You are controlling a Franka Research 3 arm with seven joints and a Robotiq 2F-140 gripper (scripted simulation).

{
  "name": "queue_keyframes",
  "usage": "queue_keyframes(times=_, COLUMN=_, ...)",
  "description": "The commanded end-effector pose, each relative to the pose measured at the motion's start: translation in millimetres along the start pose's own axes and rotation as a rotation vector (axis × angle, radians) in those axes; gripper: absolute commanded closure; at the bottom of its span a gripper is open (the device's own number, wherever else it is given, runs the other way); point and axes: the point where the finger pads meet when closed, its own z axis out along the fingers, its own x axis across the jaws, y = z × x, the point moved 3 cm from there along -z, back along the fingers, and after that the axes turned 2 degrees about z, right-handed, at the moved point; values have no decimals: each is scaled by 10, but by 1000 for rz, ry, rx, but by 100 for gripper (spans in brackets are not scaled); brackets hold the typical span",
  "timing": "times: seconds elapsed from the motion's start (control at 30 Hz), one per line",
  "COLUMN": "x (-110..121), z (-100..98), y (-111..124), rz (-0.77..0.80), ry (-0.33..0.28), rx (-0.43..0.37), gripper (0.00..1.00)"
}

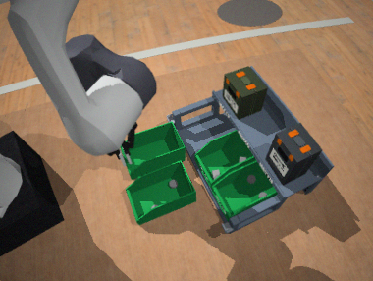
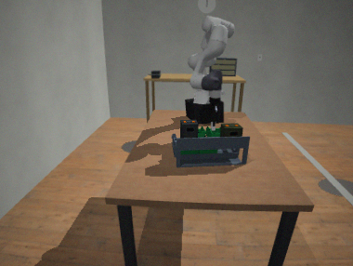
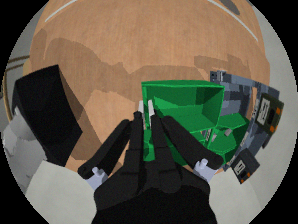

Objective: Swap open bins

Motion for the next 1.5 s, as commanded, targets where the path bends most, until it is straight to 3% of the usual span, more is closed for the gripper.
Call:
queue_keyframes(times=0.0, x=32, z=45, y=17, rz=-12, ry=10, rx=-6, gripper=100)
queue_keyframes(times=0.87, x=33, z=93, y=17, rz=-12, ry=10, rx=-6, gripper=100)
queue_keyframes(times=0.9, x=33, z=93, y=17, rz=-12, ry=10, rx=-6, gripper=43)
queue_keyframes(times=1.47, x=33, z=93, y=17, rz=-12, ry=10, rx=-6, gripper=43)
